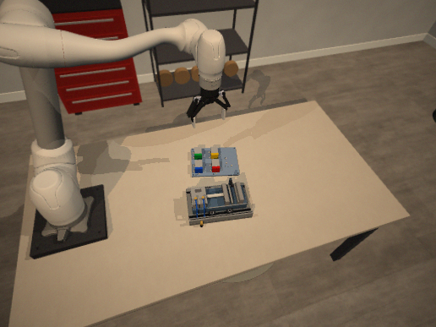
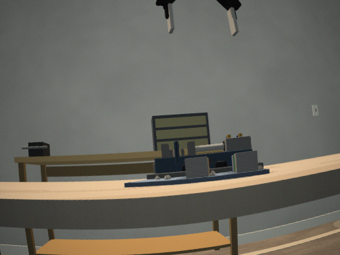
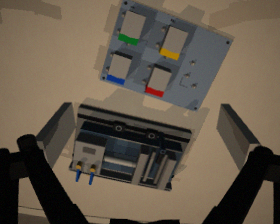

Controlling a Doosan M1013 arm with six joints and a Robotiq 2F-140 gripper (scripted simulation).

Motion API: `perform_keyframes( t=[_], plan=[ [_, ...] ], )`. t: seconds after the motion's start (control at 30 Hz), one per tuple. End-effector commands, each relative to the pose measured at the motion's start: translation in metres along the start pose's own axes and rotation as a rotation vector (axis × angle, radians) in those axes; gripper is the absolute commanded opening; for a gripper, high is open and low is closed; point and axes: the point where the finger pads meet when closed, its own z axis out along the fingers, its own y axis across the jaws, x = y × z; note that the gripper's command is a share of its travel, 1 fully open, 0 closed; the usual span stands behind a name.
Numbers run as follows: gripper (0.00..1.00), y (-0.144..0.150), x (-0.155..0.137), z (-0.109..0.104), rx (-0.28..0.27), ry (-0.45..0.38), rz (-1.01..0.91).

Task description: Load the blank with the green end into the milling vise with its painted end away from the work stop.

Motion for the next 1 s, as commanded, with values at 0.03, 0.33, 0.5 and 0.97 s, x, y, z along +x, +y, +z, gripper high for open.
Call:
perform_keyframes(
  t=[0.03,0.33,0.5,0.97],
  plan=[
    [1.00,0.0000,0.0000,-0.0001,0.000,0.000,0.057],
    [1.00,0.0000,0.0000,-0.0001,0.000,0.000,0.159],
    [1.00,0.0000,0.0000,-0.0001,0.000,-0.001,0.232],
    [0.46,0.0000,0.0000,-0.0001,0.000,-0.001,0.331]
  ],
)
